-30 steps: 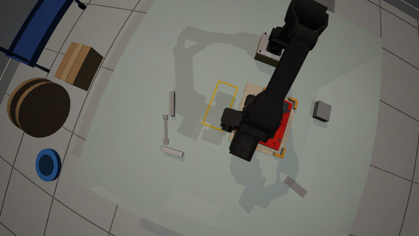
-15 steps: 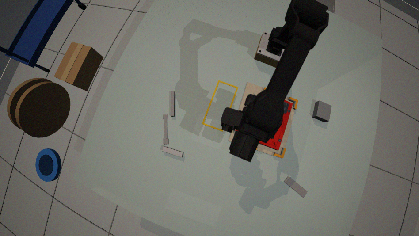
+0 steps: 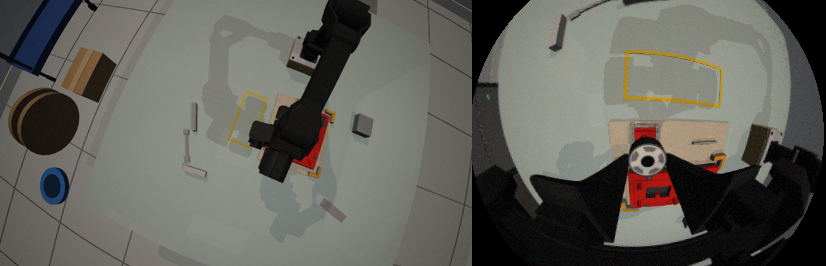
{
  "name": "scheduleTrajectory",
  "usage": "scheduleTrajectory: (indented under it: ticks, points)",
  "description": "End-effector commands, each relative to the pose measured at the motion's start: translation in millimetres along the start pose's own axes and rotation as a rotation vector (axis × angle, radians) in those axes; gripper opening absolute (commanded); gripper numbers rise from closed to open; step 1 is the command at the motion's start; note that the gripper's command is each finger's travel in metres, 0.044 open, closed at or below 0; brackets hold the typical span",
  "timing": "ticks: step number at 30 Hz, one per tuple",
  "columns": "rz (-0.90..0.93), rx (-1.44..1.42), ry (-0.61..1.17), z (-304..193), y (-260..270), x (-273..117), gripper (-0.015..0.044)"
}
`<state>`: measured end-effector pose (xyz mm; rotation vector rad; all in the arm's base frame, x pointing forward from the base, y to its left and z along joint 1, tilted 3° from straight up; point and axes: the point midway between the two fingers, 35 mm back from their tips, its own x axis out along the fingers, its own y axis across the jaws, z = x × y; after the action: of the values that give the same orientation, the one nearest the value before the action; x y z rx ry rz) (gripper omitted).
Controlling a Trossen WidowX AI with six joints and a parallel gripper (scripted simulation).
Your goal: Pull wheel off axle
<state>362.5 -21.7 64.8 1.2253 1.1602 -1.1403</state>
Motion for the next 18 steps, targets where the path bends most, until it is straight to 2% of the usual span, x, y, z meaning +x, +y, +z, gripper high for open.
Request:
scheduleTrajectory:
  ticks: [1, 18]
  points:
    - [0.005, 0.006, -0.003, 0.3, -0.1, -4.1, 0.0]
    - [0.004, 0.007, -0.003, 0.3, -0.4, -9.6, 0.0]
